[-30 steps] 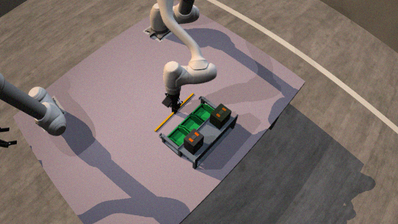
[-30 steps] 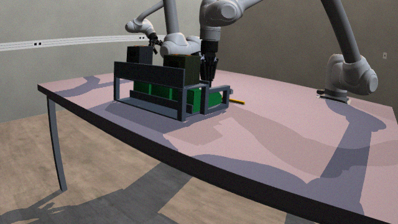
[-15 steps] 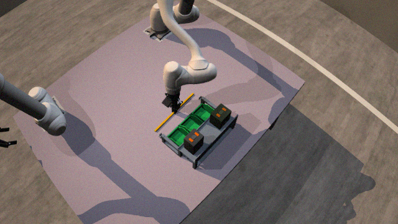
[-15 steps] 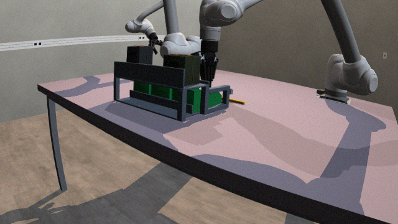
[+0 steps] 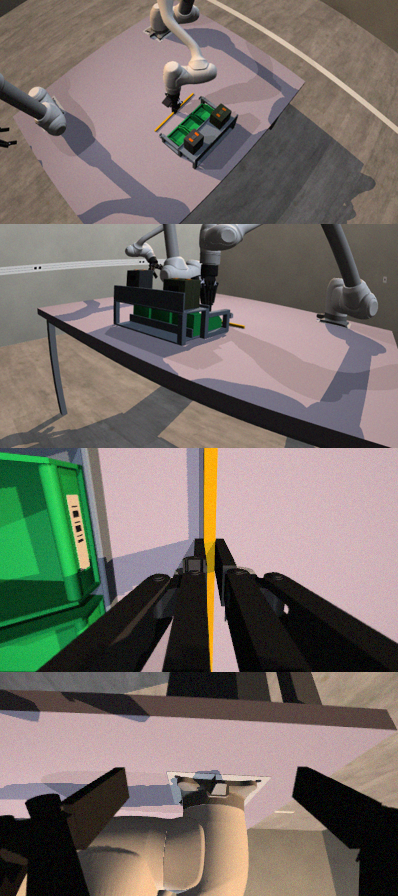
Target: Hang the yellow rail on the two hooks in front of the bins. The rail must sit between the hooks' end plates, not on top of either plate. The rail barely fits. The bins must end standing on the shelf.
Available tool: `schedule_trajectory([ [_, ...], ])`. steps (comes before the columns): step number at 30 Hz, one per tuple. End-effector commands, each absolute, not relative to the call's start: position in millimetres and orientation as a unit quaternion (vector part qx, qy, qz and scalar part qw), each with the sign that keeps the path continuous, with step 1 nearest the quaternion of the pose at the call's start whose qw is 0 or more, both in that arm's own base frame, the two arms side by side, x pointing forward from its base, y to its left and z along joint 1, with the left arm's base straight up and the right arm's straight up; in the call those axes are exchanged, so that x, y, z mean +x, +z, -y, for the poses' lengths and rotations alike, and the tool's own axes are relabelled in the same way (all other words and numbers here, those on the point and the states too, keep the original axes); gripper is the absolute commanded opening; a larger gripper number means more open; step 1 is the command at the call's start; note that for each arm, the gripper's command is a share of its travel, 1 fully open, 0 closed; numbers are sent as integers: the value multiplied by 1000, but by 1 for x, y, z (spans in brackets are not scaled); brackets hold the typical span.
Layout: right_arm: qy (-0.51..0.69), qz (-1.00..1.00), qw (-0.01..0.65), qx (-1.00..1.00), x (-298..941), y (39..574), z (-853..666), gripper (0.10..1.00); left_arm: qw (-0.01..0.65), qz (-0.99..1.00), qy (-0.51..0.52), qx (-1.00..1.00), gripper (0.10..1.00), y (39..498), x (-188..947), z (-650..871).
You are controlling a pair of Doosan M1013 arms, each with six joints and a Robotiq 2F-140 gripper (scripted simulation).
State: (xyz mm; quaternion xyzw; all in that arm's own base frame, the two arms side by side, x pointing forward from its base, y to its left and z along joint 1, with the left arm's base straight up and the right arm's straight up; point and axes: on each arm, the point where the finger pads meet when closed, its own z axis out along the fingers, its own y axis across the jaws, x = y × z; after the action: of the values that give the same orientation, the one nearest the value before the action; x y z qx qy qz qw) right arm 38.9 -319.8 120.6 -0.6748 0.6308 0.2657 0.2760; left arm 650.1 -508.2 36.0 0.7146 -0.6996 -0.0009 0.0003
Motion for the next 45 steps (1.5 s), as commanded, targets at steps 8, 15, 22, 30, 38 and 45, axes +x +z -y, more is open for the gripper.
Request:
schedule_trajectory([
  [8,265,-631,276,-675,39,121,320,1000,0,700,0,715,99,37,651,509],
  [15,265,-631,276,-675,39,121,320,1000,0,700,0,715,99,37,651,509],
  [22,265,-631,276,-675,39,121,320,1000,0,700,0,715,99,38,651,509],
  [30,265,-631,276,-675,39,121,320,1000,0,700,0,715,99,43,651,509],
  [38,265,-631,276,-675,39,121,320,1000,0,700,0,715,99,55,651,509],
  [45,265,-631,276,-675,39,121,320,1000,0,700,0,715,99,75,651,509],
])
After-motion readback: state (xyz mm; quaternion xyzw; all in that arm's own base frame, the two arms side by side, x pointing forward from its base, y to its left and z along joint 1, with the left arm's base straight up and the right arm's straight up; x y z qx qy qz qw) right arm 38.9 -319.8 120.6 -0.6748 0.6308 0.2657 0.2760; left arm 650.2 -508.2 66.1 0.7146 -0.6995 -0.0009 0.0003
